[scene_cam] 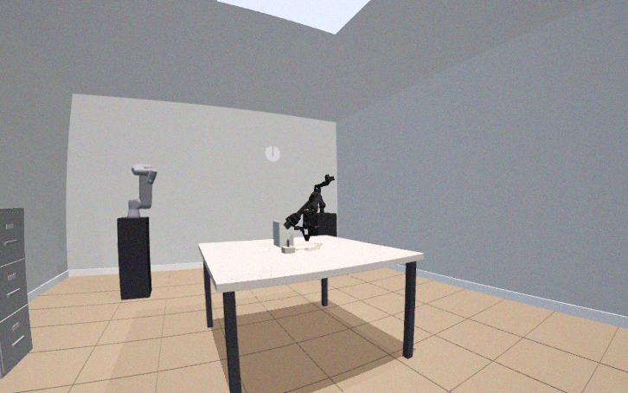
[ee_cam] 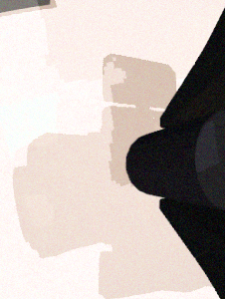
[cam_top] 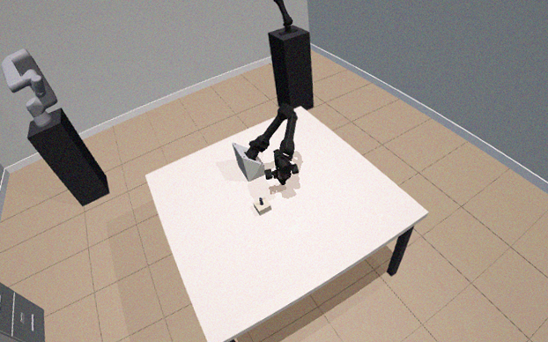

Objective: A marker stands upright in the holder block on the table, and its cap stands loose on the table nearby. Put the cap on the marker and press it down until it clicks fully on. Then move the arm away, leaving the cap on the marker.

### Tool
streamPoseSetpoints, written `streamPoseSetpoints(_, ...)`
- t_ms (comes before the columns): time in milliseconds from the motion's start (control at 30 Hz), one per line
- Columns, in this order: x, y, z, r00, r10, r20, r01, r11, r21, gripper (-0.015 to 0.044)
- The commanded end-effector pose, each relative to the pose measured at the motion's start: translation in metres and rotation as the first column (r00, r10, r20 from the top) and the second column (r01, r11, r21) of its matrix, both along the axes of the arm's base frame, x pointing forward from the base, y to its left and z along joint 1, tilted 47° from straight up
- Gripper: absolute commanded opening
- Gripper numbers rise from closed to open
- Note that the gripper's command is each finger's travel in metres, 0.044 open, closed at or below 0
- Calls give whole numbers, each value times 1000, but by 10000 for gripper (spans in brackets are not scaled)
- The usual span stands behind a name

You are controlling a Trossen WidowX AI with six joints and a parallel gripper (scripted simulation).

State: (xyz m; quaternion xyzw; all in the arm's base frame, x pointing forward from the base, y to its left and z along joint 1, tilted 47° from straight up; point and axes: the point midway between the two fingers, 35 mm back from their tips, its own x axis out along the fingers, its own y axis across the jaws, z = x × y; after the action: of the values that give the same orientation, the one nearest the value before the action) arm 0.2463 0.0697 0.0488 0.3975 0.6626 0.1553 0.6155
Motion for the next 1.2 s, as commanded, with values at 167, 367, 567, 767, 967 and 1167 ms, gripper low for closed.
streamPoseSetpoints(167, 14, -24, -11, 1000, -1, -7, 1, 1000, -26, 0)
streamPoseSetpoints(367, 21, -40, -19, 1000, -3, -13, 3, 999, -36, 0)
streamPoseSetpoints(567, 29, -56, -26, 1000, -4, -13, 3, 999, -39, 0)
streamPoseSetpoints(767, 35, -72, -33, 1000, -4, -12, 3, 999, -39, 0)
streamPoseSetpoints(967, 39, -88, -42, 1000, -3, -11, 3, 999, -38, 0)
streamPoseSetpoints(1167, 43, -106, -50, 1000, -3, -8, 2, 999, -36, 0)
